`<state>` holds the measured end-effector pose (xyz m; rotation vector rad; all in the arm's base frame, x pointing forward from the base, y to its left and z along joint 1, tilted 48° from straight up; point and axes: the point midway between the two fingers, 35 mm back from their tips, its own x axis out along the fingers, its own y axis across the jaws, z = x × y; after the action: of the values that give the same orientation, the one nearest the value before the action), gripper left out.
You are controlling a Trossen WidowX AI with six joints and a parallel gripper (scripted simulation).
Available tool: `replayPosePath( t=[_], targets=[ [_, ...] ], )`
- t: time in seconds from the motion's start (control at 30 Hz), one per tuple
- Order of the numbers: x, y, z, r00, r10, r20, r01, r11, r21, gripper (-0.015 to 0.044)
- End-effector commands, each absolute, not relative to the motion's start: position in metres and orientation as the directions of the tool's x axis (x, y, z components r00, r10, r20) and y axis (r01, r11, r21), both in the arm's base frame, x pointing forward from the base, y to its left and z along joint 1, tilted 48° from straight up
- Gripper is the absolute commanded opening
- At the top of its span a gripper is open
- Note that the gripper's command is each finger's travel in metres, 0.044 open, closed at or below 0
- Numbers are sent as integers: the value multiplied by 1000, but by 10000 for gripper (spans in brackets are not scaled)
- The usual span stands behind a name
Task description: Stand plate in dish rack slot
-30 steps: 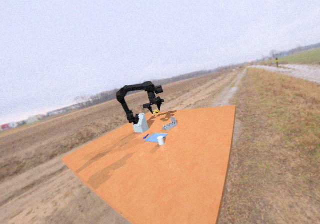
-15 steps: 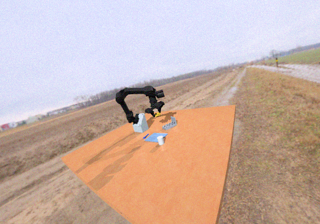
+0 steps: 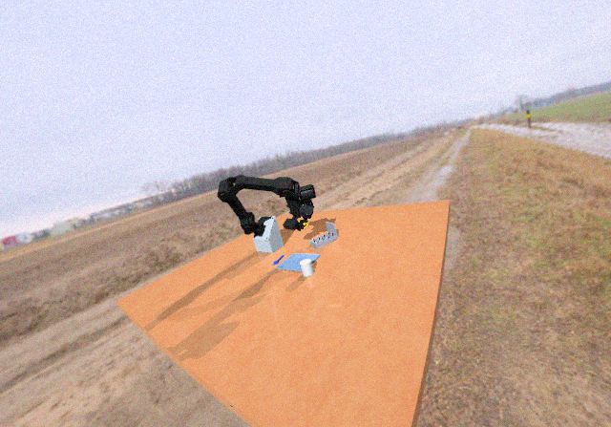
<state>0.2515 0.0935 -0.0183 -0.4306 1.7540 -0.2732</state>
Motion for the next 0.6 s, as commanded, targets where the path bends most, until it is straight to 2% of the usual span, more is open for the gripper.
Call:
replayPosePath(
  t=[0.0,0.57],
  targets=[
    [250,90,-27,-208,-348,-914,-208,929,-306,0],
    [251,74,-53,-224,-59,-973,-439,897,47,0]
  ],
)
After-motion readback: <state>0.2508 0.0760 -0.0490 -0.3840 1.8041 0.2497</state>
